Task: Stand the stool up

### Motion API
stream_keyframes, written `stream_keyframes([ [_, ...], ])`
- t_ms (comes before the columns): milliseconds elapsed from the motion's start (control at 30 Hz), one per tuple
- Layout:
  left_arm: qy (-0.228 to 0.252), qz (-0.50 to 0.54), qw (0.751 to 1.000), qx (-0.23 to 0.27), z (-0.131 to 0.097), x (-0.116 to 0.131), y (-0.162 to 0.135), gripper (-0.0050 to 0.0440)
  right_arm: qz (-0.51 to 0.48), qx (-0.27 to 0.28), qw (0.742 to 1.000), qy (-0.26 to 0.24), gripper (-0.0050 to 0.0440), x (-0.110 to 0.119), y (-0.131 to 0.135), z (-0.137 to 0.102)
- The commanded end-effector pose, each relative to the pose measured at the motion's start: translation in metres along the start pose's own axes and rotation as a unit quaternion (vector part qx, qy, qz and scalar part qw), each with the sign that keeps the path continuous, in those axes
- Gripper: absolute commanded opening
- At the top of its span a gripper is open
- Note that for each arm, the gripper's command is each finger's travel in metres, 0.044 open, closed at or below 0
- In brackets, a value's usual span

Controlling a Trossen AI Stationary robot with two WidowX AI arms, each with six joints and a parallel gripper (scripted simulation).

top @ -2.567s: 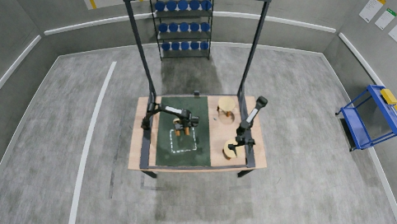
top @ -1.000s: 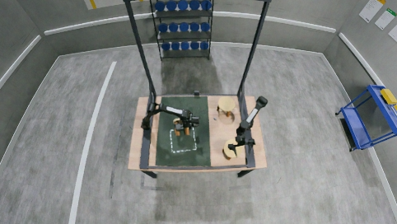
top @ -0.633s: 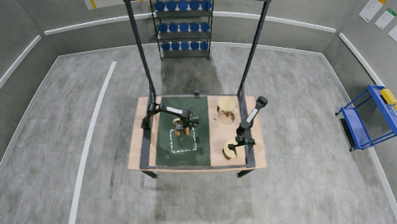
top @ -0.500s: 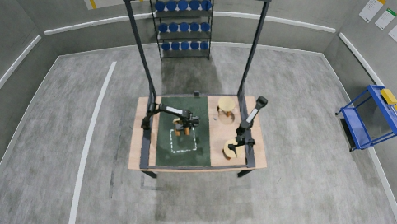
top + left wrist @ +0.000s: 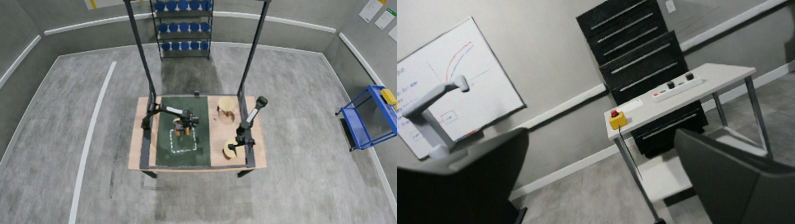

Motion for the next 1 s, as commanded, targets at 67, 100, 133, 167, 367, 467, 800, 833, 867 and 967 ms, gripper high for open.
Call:
stream_keyframes([
  [67,-0.014,-0.015,1.0,-0.005,-0.001,-0.009,0.006,0.04,-0.01,0.023,1.0,0.006,0.0229,-0.001,-0.006,-0.011],
  [100,-0.014,-0.015,1.0,-0.005,-0.001,-0.009,0.006,0.04,-0.01,0.023,1.0,0.006,0.0229,-0.001,-0.006,-0.011],
  [133,-0.014,-0.015,1.0,-0.005,-0.001,-0.009,0.006,0.04,-0.01,0.023,1.0,0.006,0.0229,-0.001,-0.006,-0.011],
  [167,-0.014,-0.015,1.0,-0.005,-0.001,-0.009,0.006,0.04,-0.01,0.023,1.0,0.006,0.0229,-0.001,-0.006,-0.011],
  [367,-0.014,-0.015,1.0,-0.005,-0.001,-0.009,0.006,0.04,-0.004,0.029,1.0,0.008,0.0229,-0.001,-0.004,-0.022],
  [467,-0.014,-0.015,1.0,-0.005,-0.001,-0.009,0.006,0.04,-0.004,0.035,0.999,0.01,0.0229,-0.002,-0.002,-0.037],
  [800,-0.014,-0.015,1.0,-0.005,-0.001,-0.009,0.006,0.04,-0.01,0.023,1.0,0.006,0.0229,-0.002,-0.003,-0.067],
  [833,-0.014,-0.015,1.0,-0.005,-0.001,-0.009,0.006,0.04,-0.01,0.021,1.0,0.005,0.0229,-0.002,-0.003,-0.069],
  [867,-0.014,-0.015,1.0,-0.005,-0.001,-0.009,0.006,0.04,-0.01,0.021,1.0,0.005,0.0229,-0.002,-0.003,-0.073],
  [967,-0.014,-0.015,1.0,-0.005,-0.001,-0.009,0.006,0.04,-0.01,0.021,1.0,0.005,0.0229,-0.002,-0.003,-0.082],
])
Point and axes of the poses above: on each arm, the point midway between the two fingers, 35 mm back from their tips, its own z axis out along the fingers, its own y axis across the jaws, x = y × z, the point moved 9 cm from there along -z, back along the fingers
